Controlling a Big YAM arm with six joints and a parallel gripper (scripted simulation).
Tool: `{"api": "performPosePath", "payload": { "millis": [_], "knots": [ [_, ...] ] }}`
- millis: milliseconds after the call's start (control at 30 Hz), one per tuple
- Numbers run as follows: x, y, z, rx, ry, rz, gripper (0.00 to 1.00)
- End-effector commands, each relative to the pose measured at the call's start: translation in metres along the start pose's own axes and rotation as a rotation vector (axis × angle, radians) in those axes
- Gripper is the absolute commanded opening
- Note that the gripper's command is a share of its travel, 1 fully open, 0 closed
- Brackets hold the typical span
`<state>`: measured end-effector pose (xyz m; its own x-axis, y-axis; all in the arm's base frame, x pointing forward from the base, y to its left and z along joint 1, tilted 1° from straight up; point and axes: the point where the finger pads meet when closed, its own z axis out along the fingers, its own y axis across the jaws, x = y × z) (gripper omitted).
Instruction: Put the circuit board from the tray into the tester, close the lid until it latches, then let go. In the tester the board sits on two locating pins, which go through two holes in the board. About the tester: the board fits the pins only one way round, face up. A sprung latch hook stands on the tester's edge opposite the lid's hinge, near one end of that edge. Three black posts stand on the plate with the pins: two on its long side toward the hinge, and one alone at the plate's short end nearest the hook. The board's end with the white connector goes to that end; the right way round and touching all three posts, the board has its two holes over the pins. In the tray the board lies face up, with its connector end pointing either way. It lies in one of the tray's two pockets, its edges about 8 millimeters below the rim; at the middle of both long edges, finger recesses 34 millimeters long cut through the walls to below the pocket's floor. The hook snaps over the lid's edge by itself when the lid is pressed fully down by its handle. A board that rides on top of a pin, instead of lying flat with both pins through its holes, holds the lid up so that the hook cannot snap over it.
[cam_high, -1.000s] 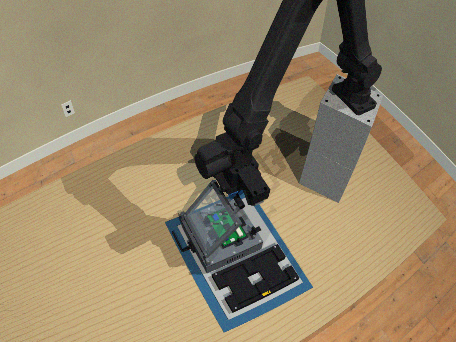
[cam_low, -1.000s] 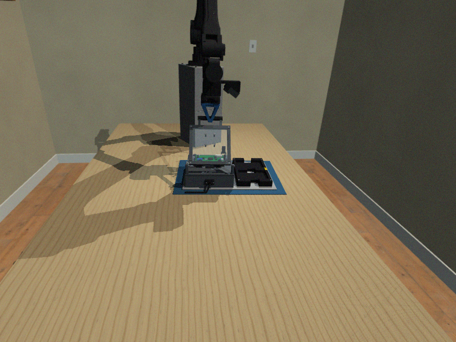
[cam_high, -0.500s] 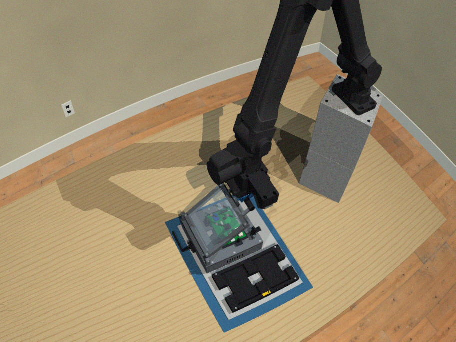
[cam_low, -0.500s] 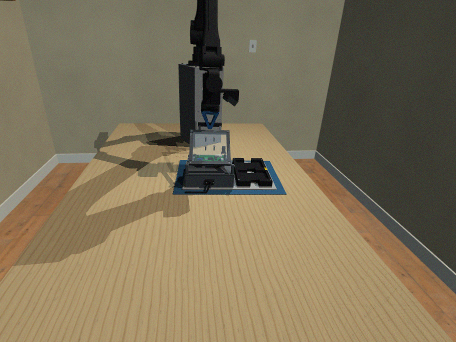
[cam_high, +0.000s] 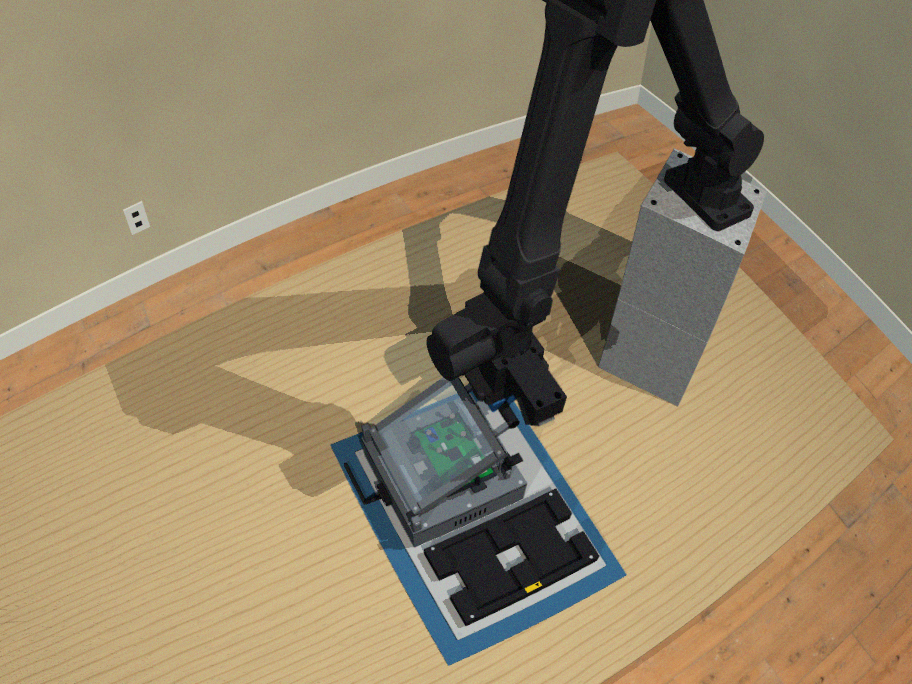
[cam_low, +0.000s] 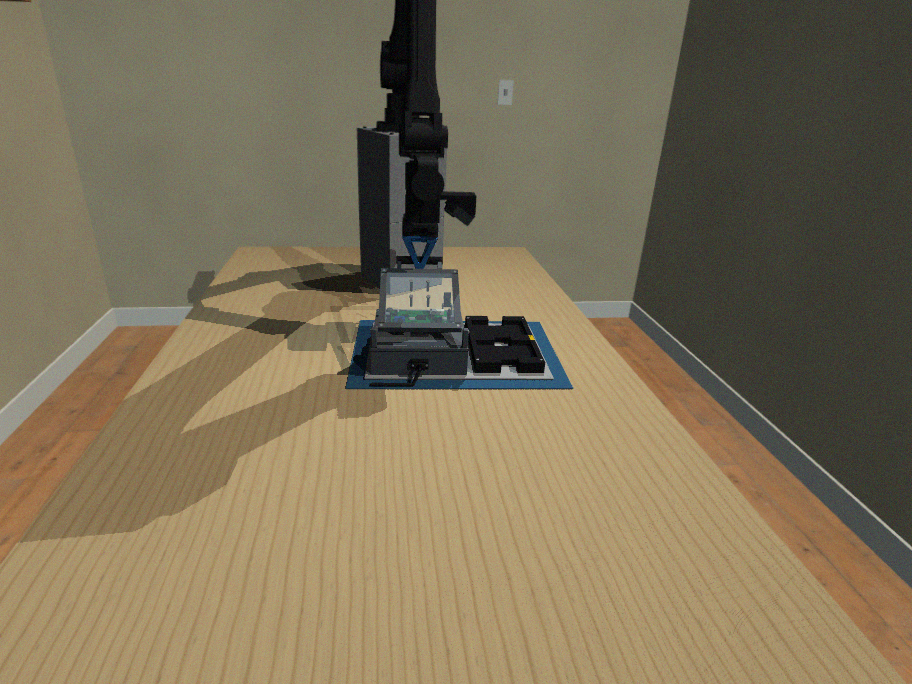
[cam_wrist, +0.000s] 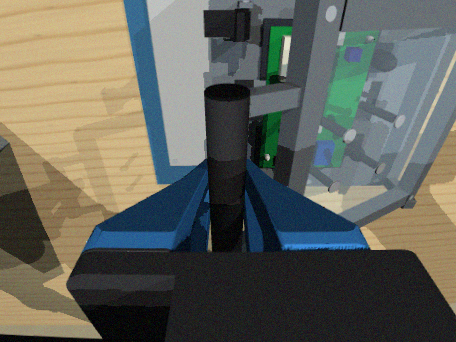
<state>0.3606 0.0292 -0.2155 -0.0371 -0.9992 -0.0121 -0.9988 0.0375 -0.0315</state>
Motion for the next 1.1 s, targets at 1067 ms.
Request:
{"api": "performPosePath", "payload": {
  "millis": [1067],
  "knots": [
    [-0.001, 0.015, 0.050, -0.003, 0.000, 0.000, 0.00]
  ]
}}
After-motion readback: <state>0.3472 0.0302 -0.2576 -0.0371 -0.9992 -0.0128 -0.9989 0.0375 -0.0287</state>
